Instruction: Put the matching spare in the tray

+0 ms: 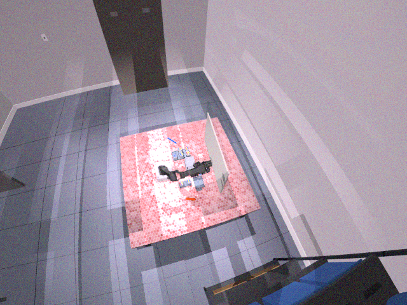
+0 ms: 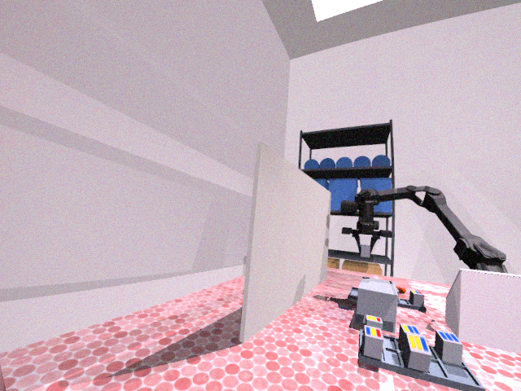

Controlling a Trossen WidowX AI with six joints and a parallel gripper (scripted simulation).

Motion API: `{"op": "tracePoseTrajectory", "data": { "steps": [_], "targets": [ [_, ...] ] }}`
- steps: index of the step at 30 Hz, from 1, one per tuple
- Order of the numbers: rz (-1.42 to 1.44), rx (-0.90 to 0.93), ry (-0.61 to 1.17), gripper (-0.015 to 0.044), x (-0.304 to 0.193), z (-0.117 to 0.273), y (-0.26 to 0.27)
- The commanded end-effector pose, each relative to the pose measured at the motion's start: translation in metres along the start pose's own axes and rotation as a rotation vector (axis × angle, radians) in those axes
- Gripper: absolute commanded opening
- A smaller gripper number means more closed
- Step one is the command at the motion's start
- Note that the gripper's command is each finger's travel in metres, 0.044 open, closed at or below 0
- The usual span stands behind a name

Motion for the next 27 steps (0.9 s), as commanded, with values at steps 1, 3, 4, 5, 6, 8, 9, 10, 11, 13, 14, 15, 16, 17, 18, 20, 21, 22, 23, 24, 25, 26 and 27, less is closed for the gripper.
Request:
{"op": "tracePoseTrajectory", "data": {
  "steps": [1, 3, 4, 5, 6, 8, 9, 10, 11, 13, 14, 15, 16, 17, 18, 20, 21, 22, 23, 24, 25, 26, 27],
  "targets": [
    [0.005, -0.001, 0.005, 0.0, -0.001, -0.002, 0.0],
    [0.005, -0.001, 0.005, 0.0, -0.001, -0.004, -0.001],
    [0.005, -0.001, 0.004, 0.0, -0.001, -0.005, -0.001],
    [0.005, -0.001, 0.004, 0.0, -0.001, -0.006, -0.001],
    [0.005, -0.001, 0.004, 0.0, -0.001, -0.007, -0.001],
    [0.005, -0.001, 0.004, 0.0, -0.002, -0.01, -0.002],
    [0.005, -0.001, 0.004, 0.0, -0.002, -0.011, -0.002],
    [0.005, -0.001, 0.003, 0.0, -0.002, -0.012, -0.002],
    [0.005, -0.001, 0.003, 0.0, -0.002, -0.013, -0.002],
    [0.005, -0.002, 0.003, 0.0, -0.002, -0.015, -0.003],
    [0.005, -0.002, 0.003, 0.0, -0.002, -0.016, -0.003],
    [0.005, -0.002, 0.003, 0.0, -0.002, -0.017, -0.003],
    [0.005, -0.002, 0.002, 0.0, -0.002, -0.018, -0.003],
    [0.005, -0.002, 0.002, 0.0, -0.002, -0.019, -0.004],
    [0.005, -0.002, 0.002, 0.0, -0.002, -0.02, -0.004],
    [0.005, -0.002, 0.002, 0.0, -0.002, -0.022, -0.004],
    [0.005, -0.002, 0.002, 0.0, -0.002, -0.024, -0.004],
    [0.005, -0.002, 0.002, 0.0, -0.002, -0.025, -0.005],
    [0.005, -0.002, 0.002, 0.0, -0.002, -0.026, -0.005],
    [0.005, -0.002, 0.002, 0.0, -0.002, -0.027, -0.005],
    [0.005, -0.002, 0.001, 0.0, -0.002, -0.028, -0.005],
    [0.005, -0.002, 0.001, 0.0, -0.002, -0.029, -0.005],
    [0.005, -0.002, 0.001, 0.0, -0.002, -0.03, -0.005]
  ]
}}
Point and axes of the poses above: the point midway between the two fingers, 35 mm back from their tips, its own z axis back along the fingers, its own y axis across the jaws, x = y × z, the point moved 8 cm from there along z, back along the fingers, and after that the axes turned 14 degrees about z, right-handed, at the moved point
